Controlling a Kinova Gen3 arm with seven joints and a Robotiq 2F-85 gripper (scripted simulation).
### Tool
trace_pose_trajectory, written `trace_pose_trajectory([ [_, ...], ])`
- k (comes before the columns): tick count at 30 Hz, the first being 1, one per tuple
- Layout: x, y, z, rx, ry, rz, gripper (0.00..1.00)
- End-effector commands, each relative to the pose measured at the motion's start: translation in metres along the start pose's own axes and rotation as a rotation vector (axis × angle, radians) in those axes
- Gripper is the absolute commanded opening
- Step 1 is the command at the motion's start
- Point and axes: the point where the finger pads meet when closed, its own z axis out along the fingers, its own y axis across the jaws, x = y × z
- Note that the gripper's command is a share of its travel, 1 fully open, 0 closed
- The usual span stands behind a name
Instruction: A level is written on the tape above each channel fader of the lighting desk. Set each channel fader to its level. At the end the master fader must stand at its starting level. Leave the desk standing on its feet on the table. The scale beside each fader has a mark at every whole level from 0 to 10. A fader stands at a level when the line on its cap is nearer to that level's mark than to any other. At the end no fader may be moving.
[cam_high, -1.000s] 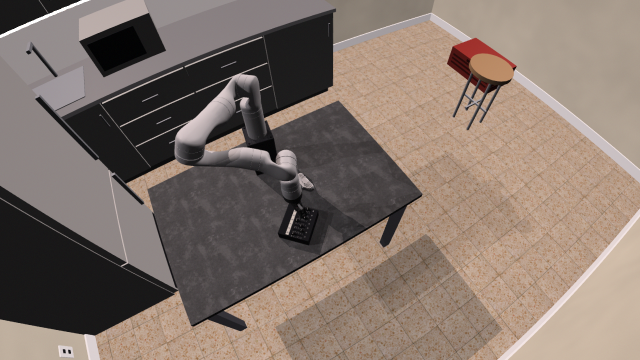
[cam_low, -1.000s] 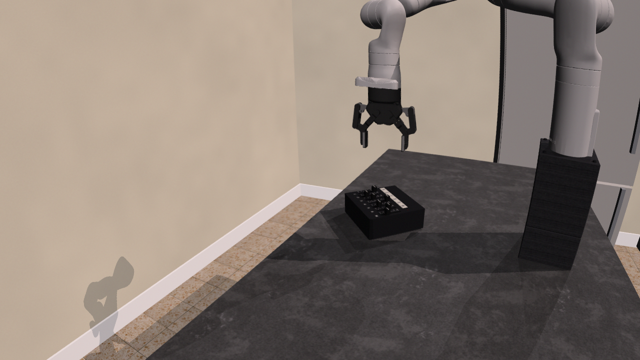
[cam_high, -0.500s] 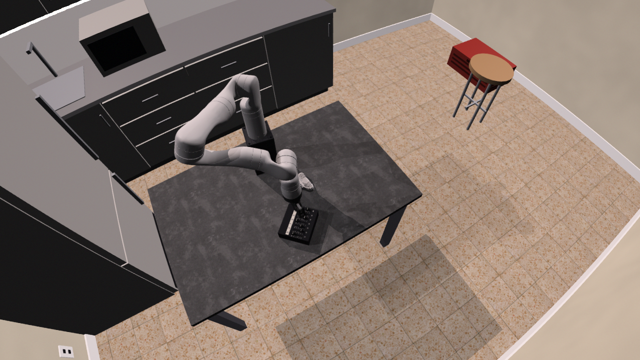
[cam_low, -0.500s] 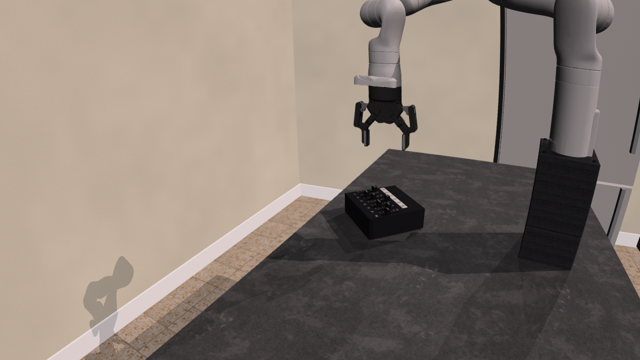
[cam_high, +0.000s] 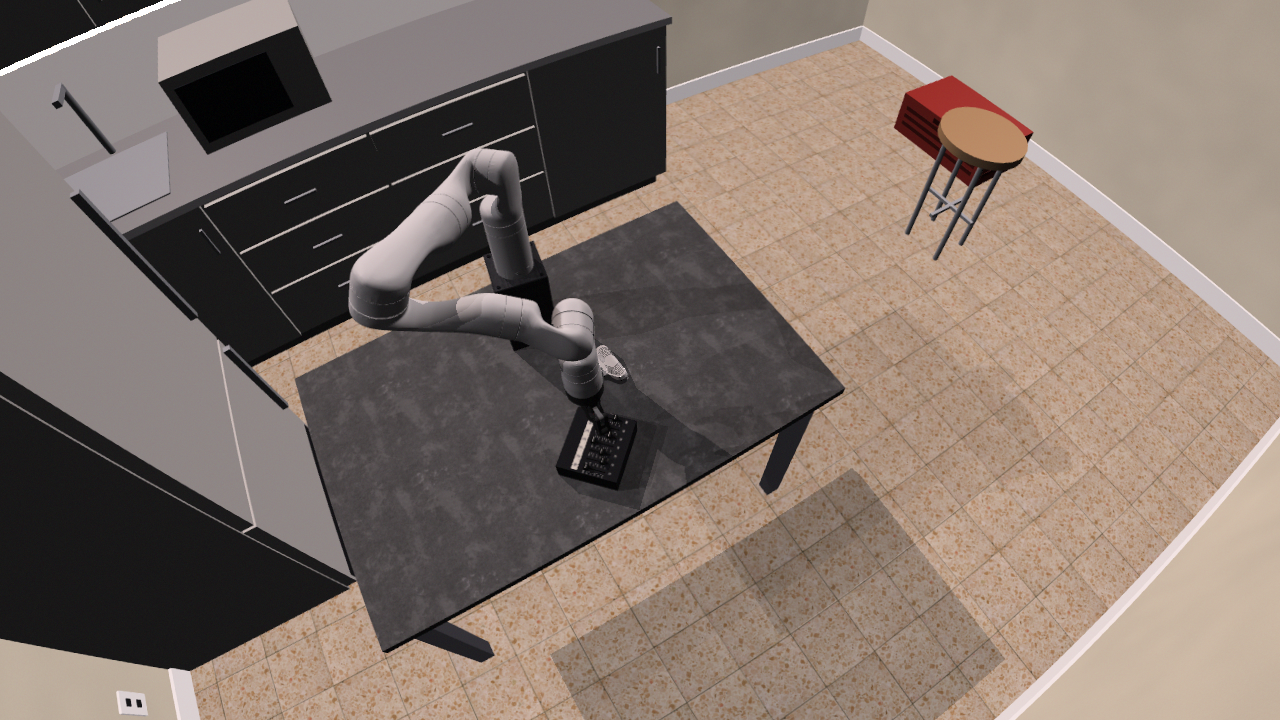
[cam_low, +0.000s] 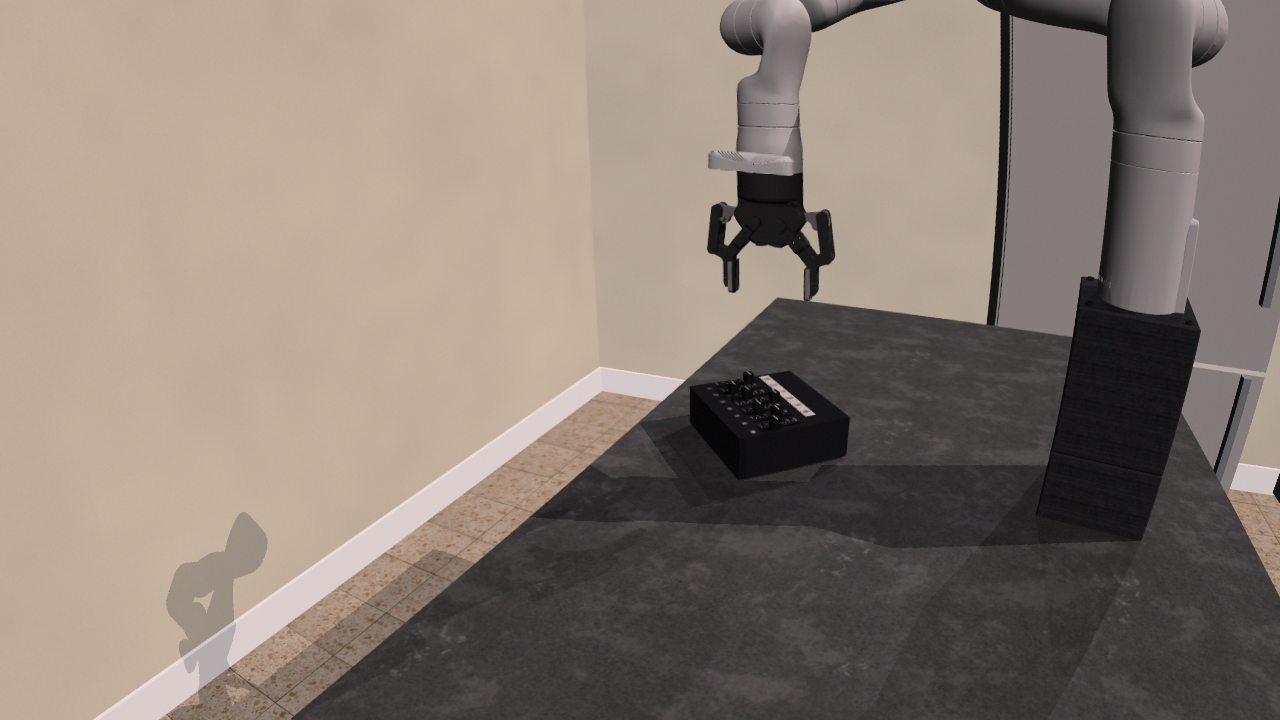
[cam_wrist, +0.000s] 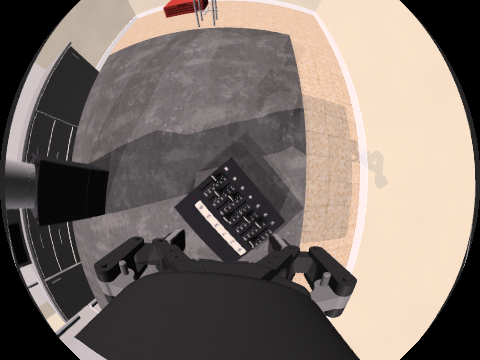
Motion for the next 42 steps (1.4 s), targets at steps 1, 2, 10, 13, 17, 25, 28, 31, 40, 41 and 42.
trace_pose_trajectory([
  [1, 0.0, 0.001, -0.001, -0.002, 0.0, -0.001, 1.0],
  [2, 0.0, 0.001, -0.001, -0.002, 0.0, -0.002, 1.0],
  [10, 0.0, 0.002, 0.0, -0.005, 0.001, -0.022, 1.0],
  [13, 0.001, 0.003, 0.001, -0.009, 0.002, -0.044, 1.0],
  [17, 0.002, 0.005, 0.003, -0.016, 0.004, -0.087, 1.0],
  [25, 0.005, 0.011, 0.007, -0.033, 0.008, -0.187, 1.0],
  [28, 0.007, 0.015, 0.009, -0.045, 0.01, -0.253, 1.0],
  [31, 0.009, 0.019, 0.012, -0.058, 0.011, -0.33, 1.0],
  [40, 0.015, 0.03, 0.02, -0.096, 0.01, -0.545, 1.0],
  [41, 0.016, 0.032, 0.021, -0.102, 0.009, -0.58, 1.0],
  [42, 0.017, 0.033, 0.023, -0.108, 0.008, -0.615, 1.0],
])
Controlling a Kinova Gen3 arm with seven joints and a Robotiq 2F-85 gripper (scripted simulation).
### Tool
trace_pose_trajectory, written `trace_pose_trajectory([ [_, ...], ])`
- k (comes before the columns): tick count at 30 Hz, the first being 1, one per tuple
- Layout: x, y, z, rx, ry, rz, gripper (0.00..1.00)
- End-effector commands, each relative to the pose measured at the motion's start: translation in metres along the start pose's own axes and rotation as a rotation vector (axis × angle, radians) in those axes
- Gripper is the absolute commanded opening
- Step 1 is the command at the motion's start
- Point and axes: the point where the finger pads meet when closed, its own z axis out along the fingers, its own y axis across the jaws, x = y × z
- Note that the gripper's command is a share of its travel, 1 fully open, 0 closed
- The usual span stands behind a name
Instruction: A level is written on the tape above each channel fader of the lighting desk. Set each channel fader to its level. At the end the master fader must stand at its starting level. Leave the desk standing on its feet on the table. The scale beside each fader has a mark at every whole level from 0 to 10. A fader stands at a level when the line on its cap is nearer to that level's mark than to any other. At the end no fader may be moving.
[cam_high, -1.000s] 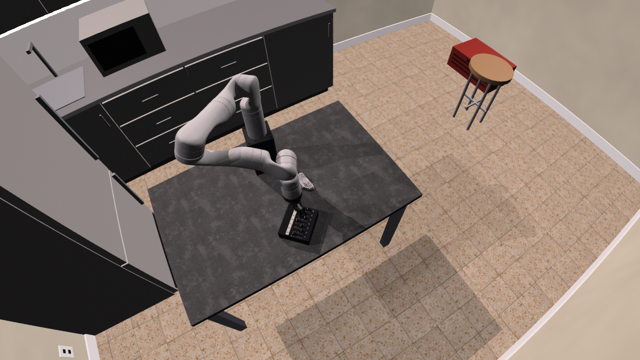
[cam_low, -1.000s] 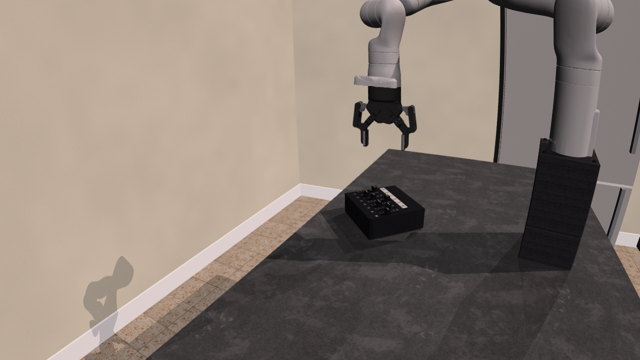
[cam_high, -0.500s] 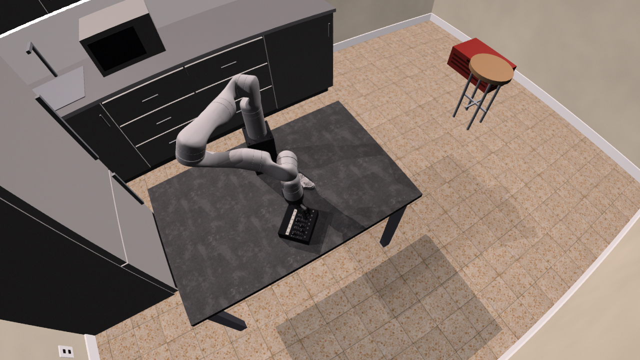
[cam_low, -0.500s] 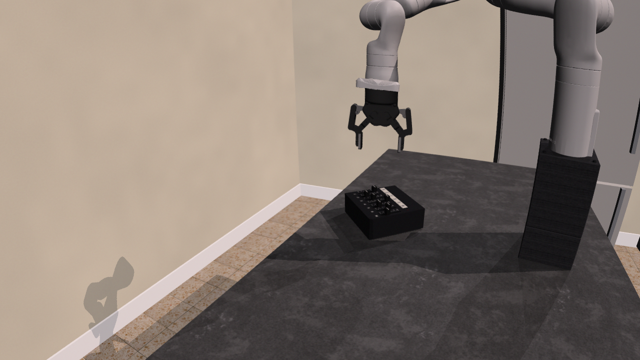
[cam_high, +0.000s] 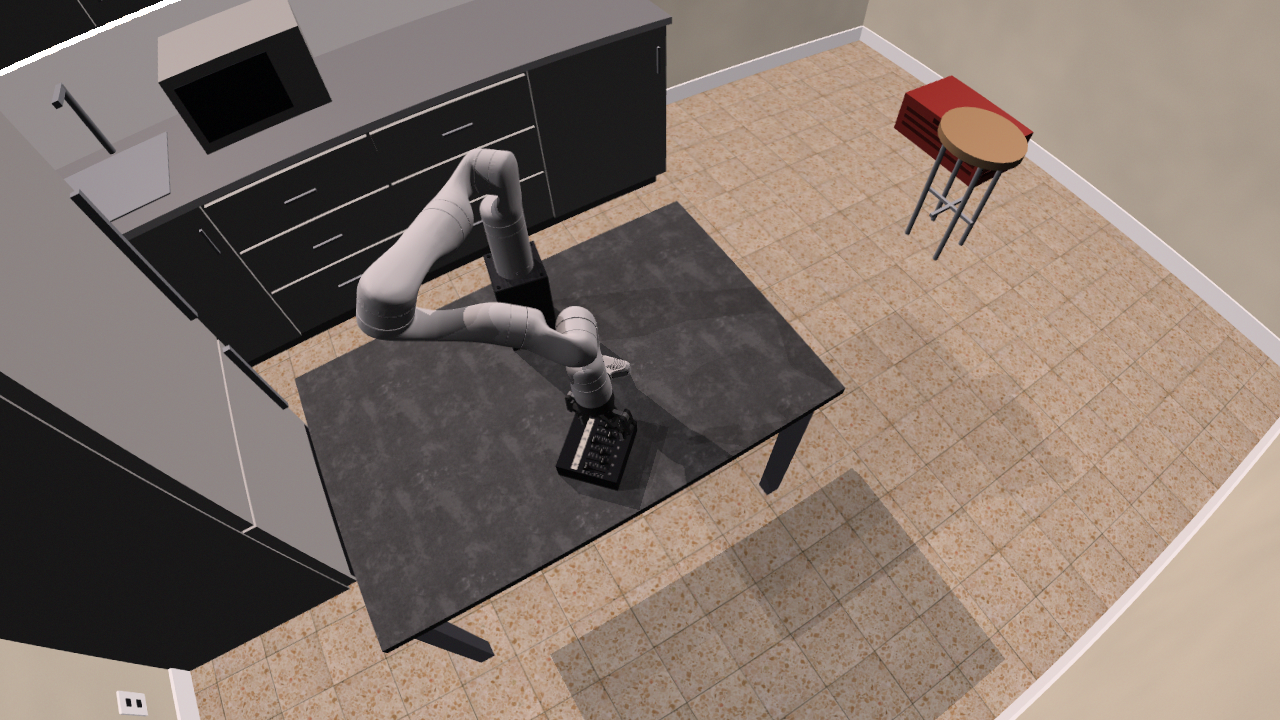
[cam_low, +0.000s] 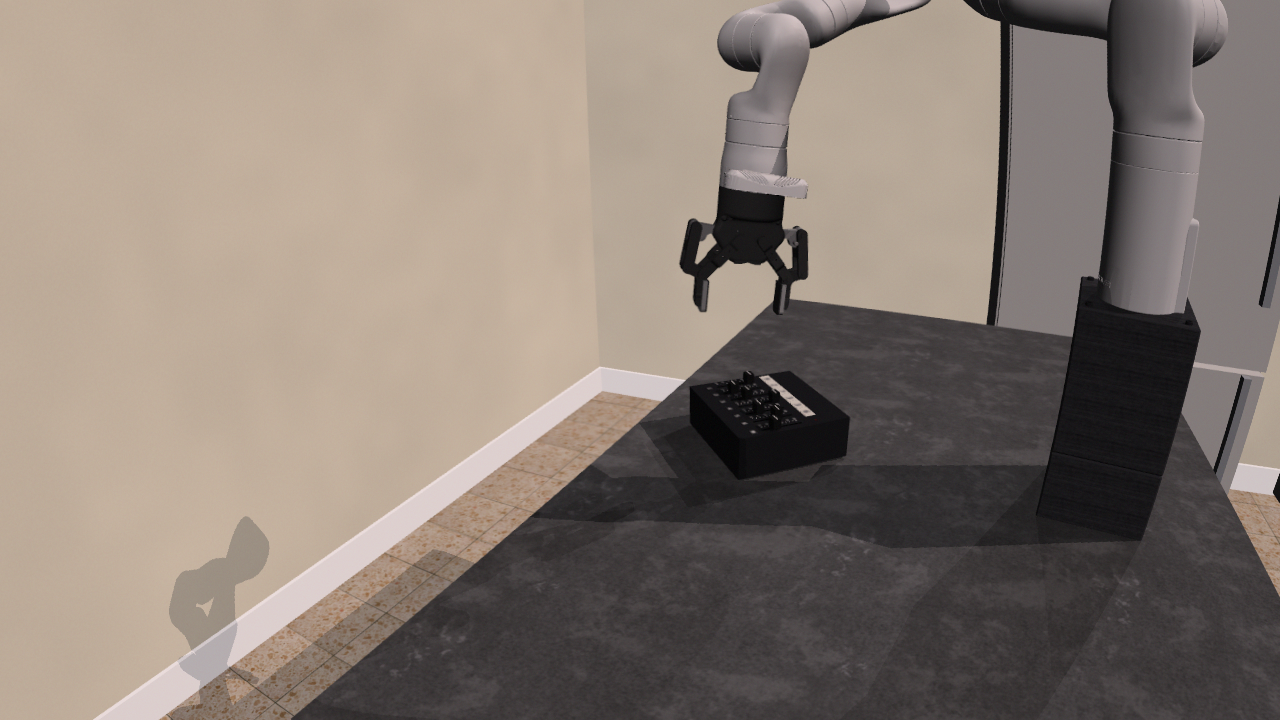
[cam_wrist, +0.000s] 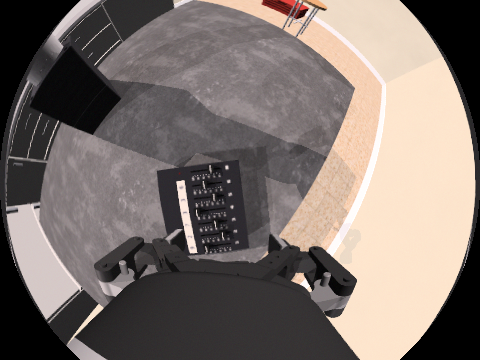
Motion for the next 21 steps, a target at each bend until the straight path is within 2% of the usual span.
trace_pose_trajectory([
  [1, 0.002, 0.004, 0.004, -0.011, 0.005, -0.075, 1.0],
  [11, 0.003, 0.024, 0.019, -0.073, -0.017, -0.467, 1.0],
  [13, 0.003, 0.024, 0.019, -0.073, -0.017, -0.467, 1.0],
  [21, 0.005, 0.04, 0.03, -0.119, -0.047, -0.794, 1.0],
])
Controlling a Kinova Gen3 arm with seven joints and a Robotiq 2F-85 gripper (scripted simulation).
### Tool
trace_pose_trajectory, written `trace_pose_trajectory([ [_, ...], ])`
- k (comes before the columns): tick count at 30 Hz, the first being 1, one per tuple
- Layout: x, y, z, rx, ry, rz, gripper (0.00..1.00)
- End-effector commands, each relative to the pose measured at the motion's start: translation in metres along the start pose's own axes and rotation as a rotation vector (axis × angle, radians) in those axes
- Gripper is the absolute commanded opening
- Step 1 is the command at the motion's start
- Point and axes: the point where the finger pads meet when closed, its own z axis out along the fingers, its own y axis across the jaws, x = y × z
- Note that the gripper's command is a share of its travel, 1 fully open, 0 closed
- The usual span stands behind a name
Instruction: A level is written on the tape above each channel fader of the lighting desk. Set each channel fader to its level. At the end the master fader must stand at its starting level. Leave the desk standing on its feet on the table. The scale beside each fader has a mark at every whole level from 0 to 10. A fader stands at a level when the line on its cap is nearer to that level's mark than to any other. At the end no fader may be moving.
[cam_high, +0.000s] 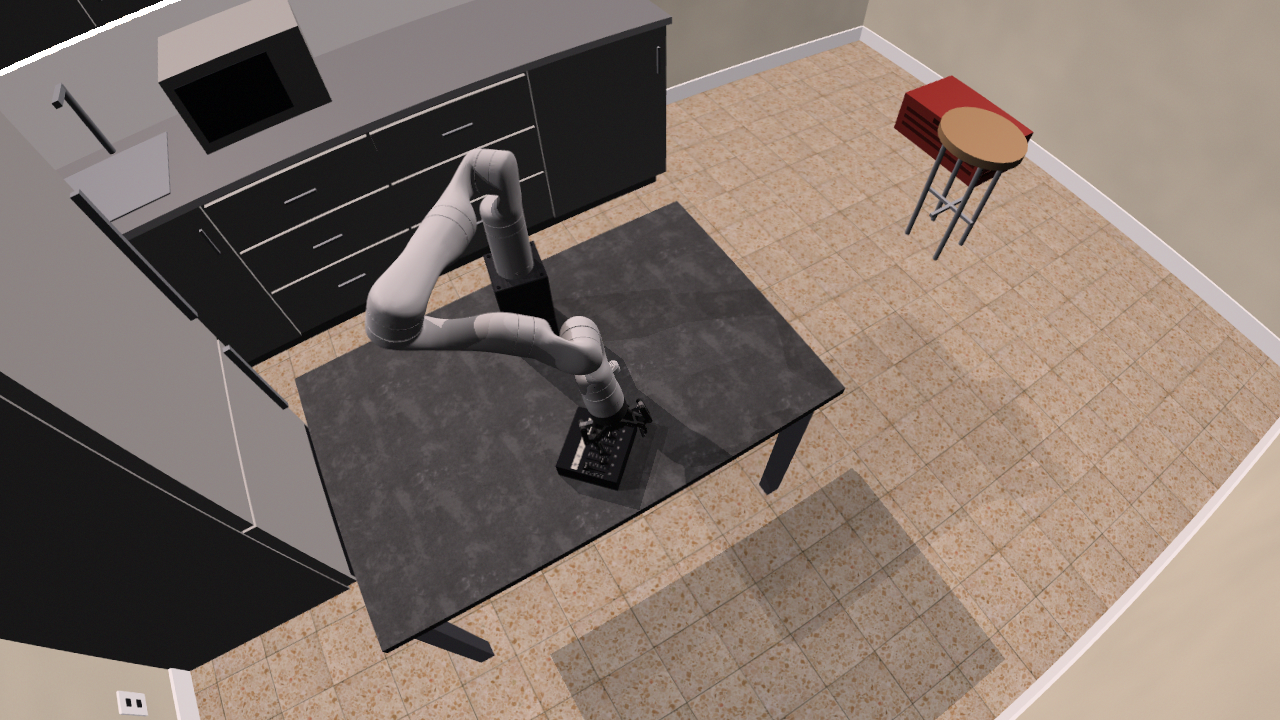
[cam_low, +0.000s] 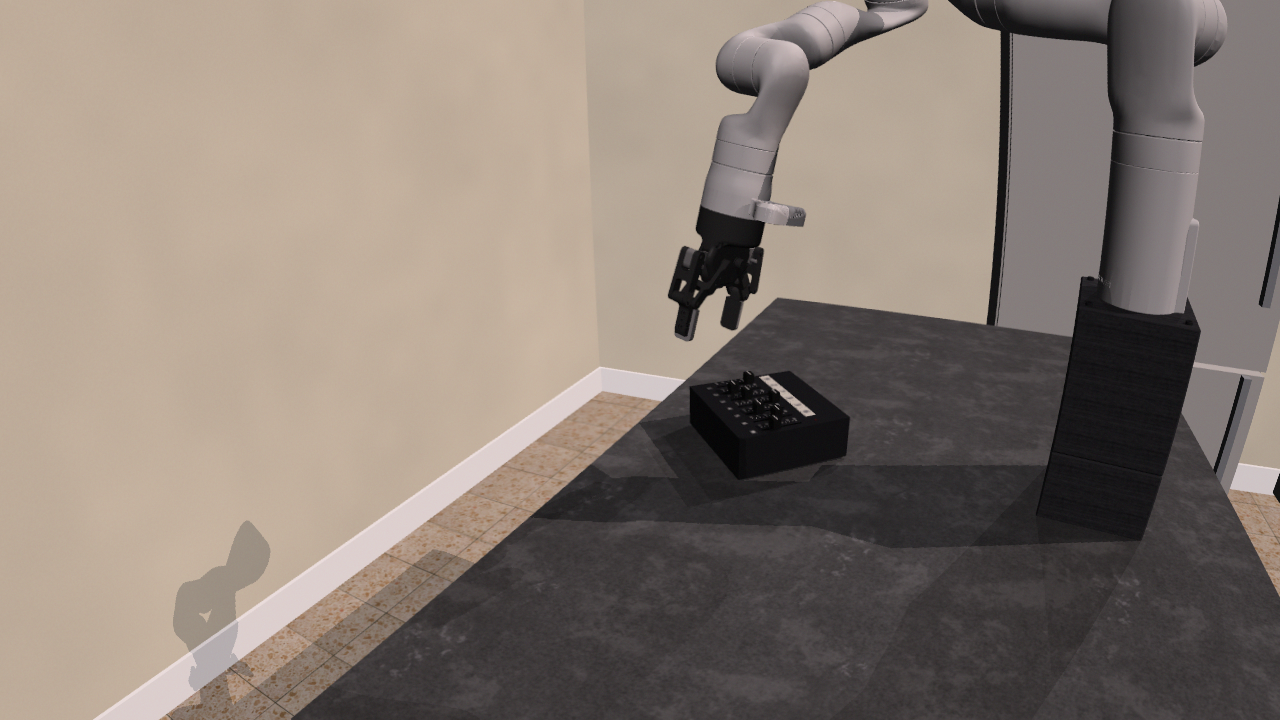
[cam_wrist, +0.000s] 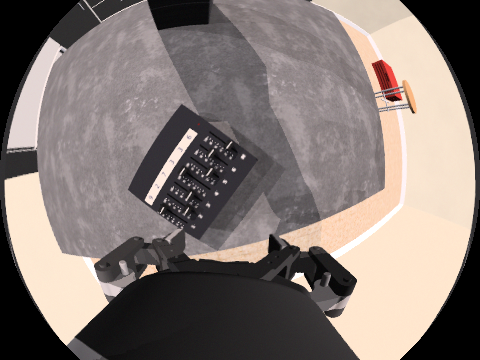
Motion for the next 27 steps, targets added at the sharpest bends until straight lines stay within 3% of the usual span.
trace_pose_trajectory([
  [1, 0.0, 0.005, 0.005, -0.014, -0.001, -0.086, 1.0],
  [19, -0.008, 0.026, 0.024, -0.066, -0.067, -0.634, 1.0],
  [27, -0.01, 0.031, 0.028, -0.075, -0.086, -0.771, 1.0],
])
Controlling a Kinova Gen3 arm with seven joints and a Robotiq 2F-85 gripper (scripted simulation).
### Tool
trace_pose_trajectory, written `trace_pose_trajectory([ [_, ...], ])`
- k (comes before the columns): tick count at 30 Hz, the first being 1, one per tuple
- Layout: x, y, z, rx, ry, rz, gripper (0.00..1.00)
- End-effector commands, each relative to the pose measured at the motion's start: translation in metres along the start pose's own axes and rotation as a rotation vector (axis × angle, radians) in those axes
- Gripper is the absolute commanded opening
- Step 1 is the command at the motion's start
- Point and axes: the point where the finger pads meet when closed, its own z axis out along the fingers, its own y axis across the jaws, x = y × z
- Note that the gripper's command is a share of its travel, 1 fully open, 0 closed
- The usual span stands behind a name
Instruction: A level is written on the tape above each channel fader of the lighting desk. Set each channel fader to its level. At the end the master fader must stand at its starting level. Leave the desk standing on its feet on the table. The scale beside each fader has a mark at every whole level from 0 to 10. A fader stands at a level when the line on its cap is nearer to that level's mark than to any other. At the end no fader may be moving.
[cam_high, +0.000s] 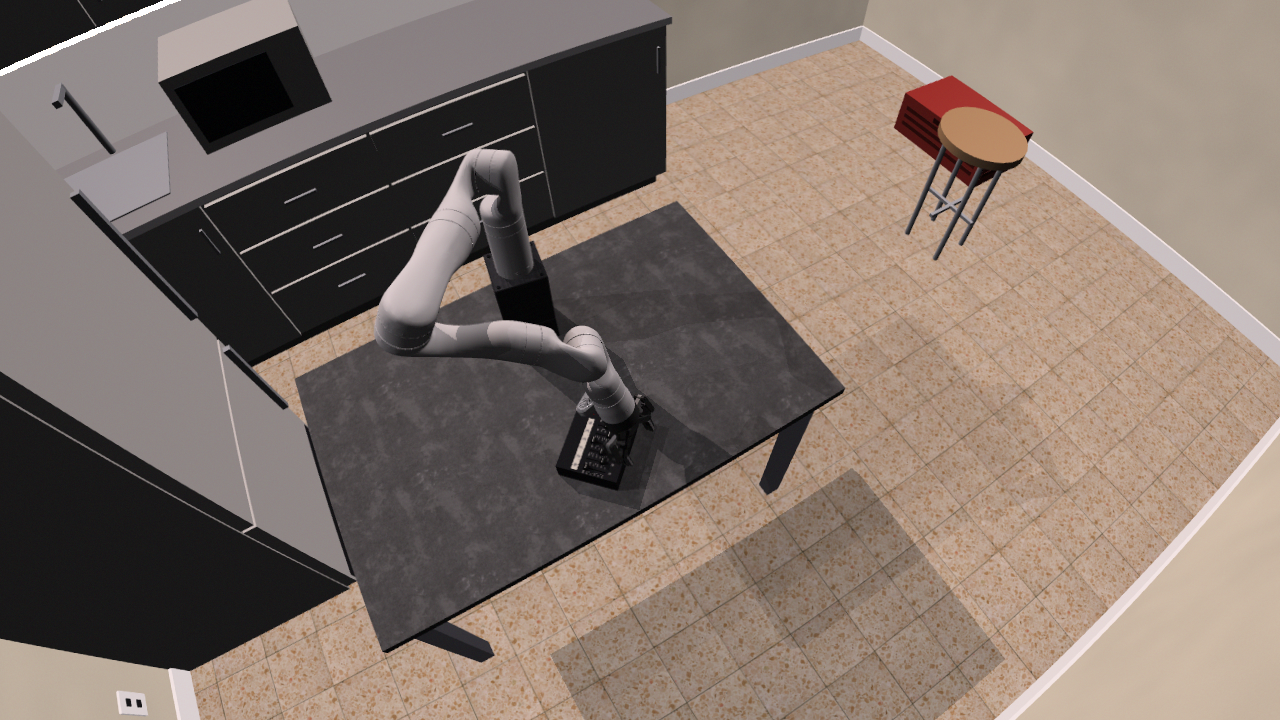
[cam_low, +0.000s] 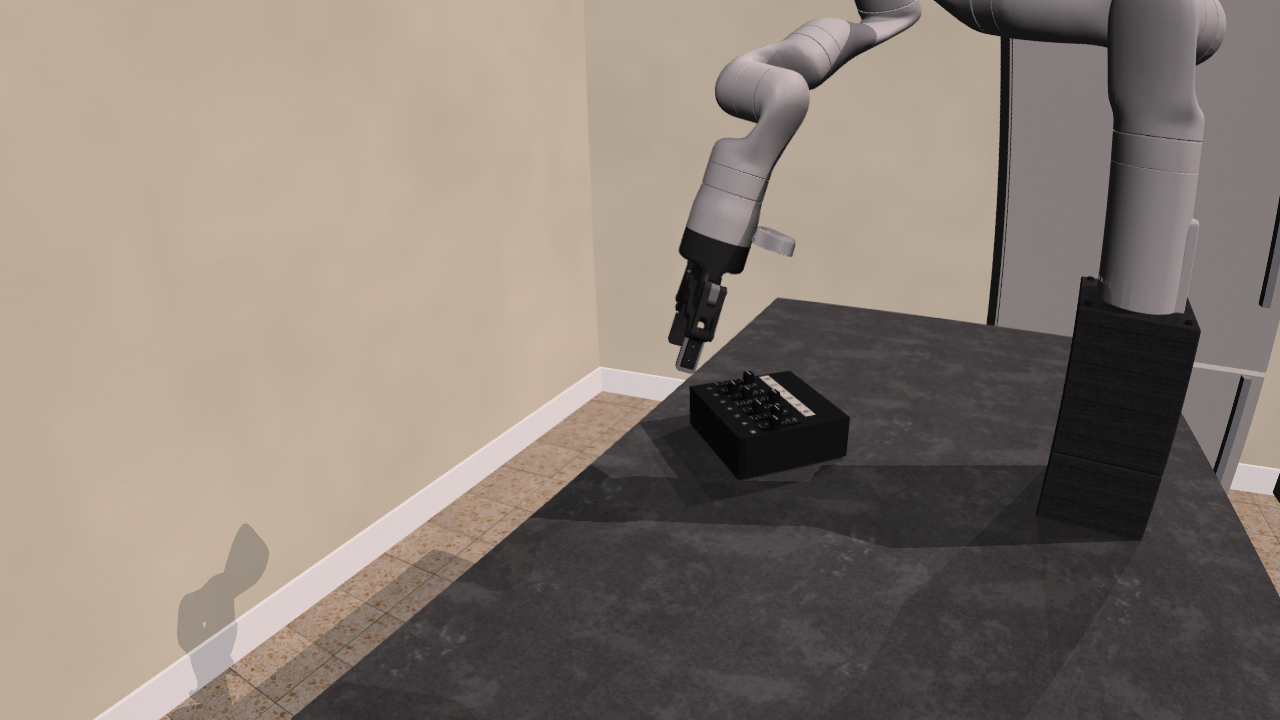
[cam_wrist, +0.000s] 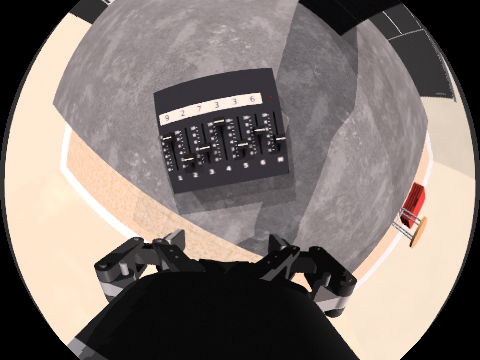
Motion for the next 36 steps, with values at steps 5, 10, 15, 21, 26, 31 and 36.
trace_pose_trajectory([
  [5, -0.0036, 0.0027, 0.0032, -0.006, -0.013, -0.097, 1.0],
  [10, -0.005, 0.0039, 0.005, -0.009, -0.019, -0.147, 1.0],
  [15, -0.0056, 0.0044, 0.0057, -0.009, -0.022, -0.168, 1.0],
  [21, -0.0058, 0.0046, 0.006, -0.01, -0.023, -0.177, 1.0],
  [26, -0.0058, 0.0047, 0.006, -0.01, -0.023, -0.178, 1.0],
  [31, -0.0058, 0.0047, 0.006, -0.01, -0.023, -0.178, 1.0],
  [36, -0.0058, 0.0047, 0.006, -0.01, -0.023, -0.178, 1.0],
])
